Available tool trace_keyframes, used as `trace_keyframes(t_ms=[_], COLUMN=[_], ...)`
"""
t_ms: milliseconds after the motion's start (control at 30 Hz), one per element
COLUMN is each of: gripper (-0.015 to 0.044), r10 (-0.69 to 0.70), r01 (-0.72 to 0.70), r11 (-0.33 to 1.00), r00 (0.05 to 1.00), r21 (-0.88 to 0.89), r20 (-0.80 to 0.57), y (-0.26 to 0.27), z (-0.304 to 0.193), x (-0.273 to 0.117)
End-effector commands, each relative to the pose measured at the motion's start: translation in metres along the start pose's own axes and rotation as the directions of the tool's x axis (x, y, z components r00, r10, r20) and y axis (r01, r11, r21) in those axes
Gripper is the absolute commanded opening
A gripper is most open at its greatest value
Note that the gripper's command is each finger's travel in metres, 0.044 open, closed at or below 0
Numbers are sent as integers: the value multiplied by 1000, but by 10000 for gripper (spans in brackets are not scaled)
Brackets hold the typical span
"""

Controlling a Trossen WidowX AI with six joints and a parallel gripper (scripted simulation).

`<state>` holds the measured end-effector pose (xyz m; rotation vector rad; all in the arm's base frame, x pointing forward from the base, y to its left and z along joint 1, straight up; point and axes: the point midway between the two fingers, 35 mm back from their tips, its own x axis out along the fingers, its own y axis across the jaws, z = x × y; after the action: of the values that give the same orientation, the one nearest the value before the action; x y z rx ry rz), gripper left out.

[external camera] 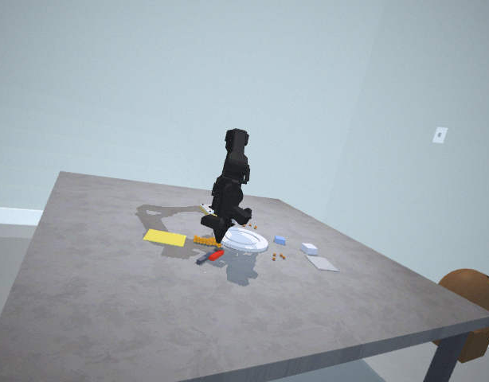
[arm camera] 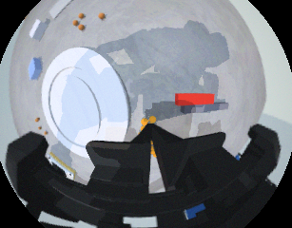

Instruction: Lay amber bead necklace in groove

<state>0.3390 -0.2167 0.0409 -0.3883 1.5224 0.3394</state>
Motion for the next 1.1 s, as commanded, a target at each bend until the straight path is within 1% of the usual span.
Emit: trace_keyframes(t_ms=[0,667,967,1067], gripper=[0,0,236,315], r10=[-1,-1,3,3], r01=[1,1,-3,-3], r11=[1000,1000,1000,1000], r00=[1000,1000,1000,1000], r21=[0,0,-3,-4], r20=[1,1,6,7], y=[0,0,0,0], z=[0,0,0,0], x=[-1,-1,-23,-25])
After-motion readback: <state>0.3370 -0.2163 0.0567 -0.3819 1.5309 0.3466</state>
